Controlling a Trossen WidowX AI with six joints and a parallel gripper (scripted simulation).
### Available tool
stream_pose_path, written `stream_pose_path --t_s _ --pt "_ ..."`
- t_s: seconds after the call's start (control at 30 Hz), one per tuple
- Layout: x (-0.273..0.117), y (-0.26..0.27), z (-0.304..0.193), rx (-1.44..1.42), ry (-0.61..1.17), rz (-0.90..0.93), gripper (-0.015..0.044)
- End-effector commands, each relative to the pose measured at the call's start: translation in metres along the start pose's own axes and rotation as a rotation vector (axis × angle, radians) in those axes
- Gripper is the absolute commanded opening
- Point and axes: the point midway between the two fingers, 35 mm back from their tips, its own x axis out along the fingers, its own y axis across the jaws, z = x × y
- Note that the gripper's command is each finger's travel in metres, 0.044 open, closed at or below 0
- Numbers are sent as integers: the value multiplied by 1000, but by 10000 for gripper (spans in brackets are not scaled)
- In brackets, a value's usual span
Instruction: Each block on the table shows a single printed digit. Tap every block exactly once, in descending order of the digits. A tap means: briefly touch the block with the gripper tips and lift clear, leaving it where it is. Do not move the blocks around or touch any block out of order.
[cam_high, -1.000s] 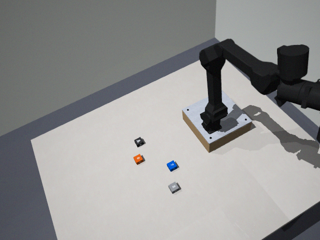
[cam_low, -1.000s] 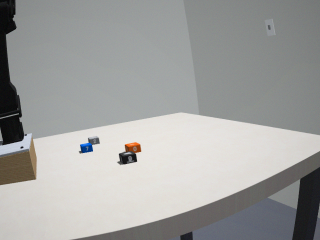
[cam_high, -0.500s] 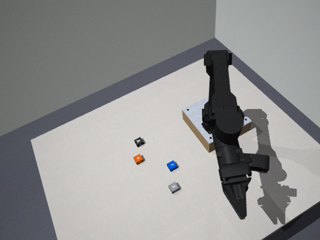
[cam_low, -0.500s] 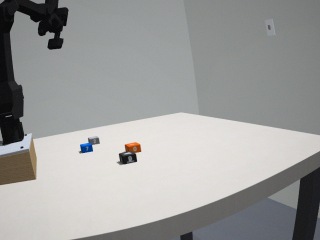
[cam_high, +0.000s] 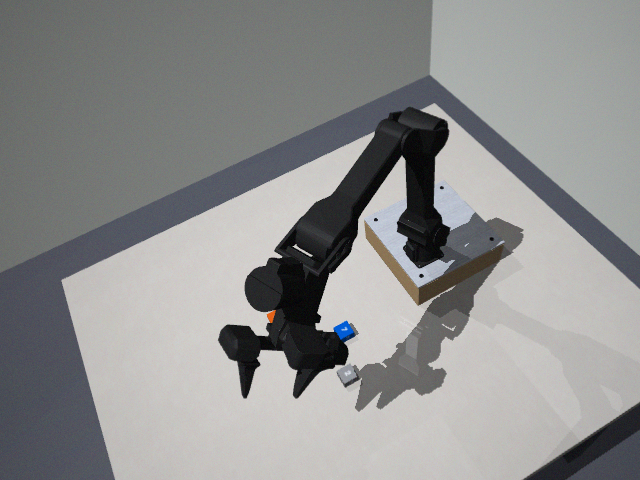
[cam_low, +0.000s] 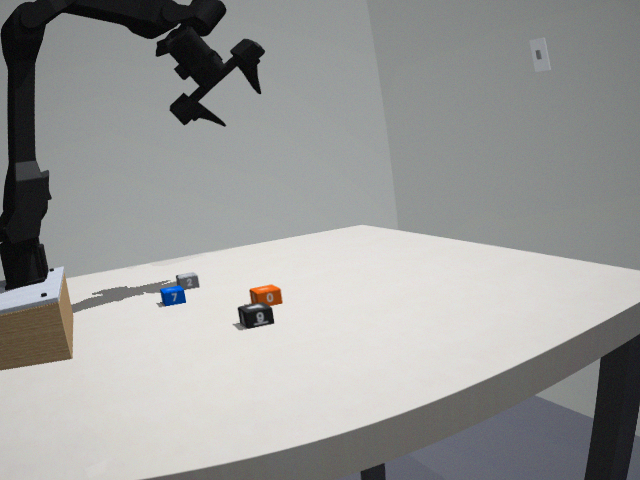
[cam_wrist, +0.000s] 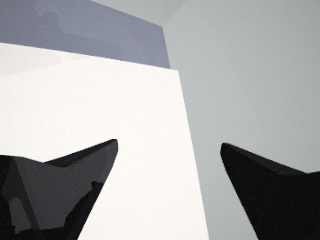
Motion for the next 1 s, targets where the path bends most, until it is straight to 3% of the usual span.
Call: stream_pose_path --t_s 0.0,0.23,0.53,0.97 --pt "4 -3 -75 220 174 43 400" --pt "-20 15 -215 691 495 104 400" --pt "-92 83 -346 1330 866 163 400" --pt "-101 93 -356 1401 904 169 400"
